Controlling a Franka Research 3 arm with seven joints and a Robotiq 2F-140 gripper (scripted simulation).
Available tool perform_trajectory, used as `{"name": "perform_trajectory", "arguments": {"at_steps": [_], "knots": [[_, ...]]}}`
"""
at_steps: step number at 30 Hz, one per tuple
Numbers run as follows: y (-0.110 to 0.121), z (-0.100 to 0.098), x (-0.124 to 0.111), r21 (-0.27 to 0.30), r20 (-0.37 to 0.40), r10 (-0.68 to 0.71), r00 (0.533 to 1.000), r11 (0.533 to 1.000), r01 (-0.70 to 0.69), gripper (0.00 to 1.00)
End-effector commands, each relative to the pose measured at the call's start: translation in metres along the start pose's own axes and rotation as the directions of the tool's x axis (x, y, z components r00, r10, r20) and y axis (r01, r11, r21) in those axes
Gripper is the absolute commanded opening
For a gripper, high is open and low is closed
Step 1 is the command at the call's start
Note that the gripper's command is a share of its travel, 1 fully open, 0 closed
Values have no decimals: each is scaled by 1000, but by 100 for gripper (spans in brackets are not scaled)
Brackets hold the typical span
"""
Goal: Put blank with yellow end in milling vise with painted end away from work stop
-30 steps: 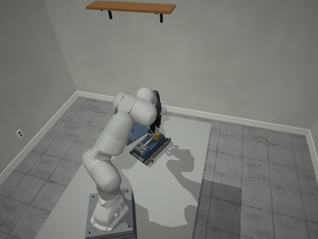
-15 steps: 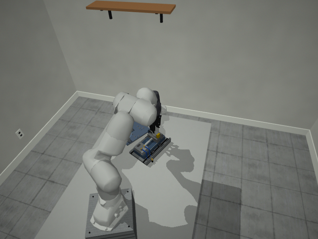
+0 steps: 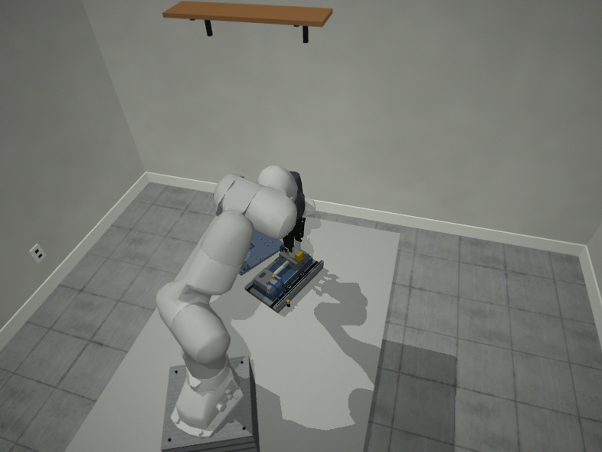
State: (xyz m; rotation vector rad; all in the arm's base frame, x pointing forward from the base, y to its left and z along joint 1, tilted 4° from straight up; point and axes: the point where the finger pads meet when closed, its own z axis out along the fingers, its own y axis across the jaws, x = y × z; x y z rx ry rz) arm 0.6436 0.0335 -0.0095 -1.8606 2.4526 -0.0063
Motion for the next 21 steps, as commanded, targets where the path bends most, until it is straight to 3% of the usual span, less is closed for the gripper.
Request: {"name": "perform_trajectory", "arguments": {"at_steps": [1,21], "knots": [[0,0,-1,2,1,1,1000,1000,-1,0],[-2,0,-3,4,2,1,1000,1000,-1,0]]}}
